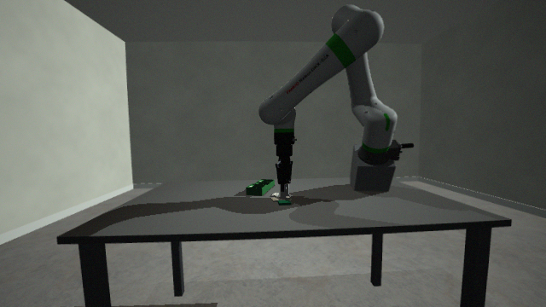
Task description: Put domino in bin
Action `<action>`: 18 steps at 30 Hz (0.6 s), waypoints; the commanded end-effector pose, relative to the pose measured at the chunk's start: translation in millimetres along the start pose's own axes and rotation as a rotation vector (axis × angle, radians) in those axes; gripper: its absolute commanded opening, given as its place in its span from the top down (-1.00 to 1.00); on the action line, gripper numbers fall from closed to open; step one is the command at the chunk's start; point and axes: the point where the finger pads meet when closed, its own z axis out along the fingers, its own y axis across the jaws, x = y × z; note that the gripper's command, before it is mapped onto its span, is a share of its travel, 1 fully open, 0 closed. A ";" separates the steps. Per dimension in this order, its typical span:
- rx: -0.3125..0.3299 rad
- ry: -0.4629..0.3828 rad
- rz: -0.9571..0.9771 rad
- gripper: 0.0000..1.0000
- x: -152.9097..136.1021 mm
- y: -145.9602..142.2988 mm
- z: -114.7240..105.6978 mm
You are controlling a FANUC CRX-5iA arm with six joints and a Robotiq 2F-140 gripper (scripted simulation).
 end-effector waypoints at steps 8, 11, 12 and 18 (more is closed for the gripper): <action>0.000 0.000 0.000 0.75 0.2 0.0 -0.1; 0.000 0.000 0.000 0.75 0.2 0.0 -0.1; 0.000 0.000 0.000 0.75 0.2 0.0 -0.1; 0.000 0.000 0.000 0.75 0.2 0.0 -3.4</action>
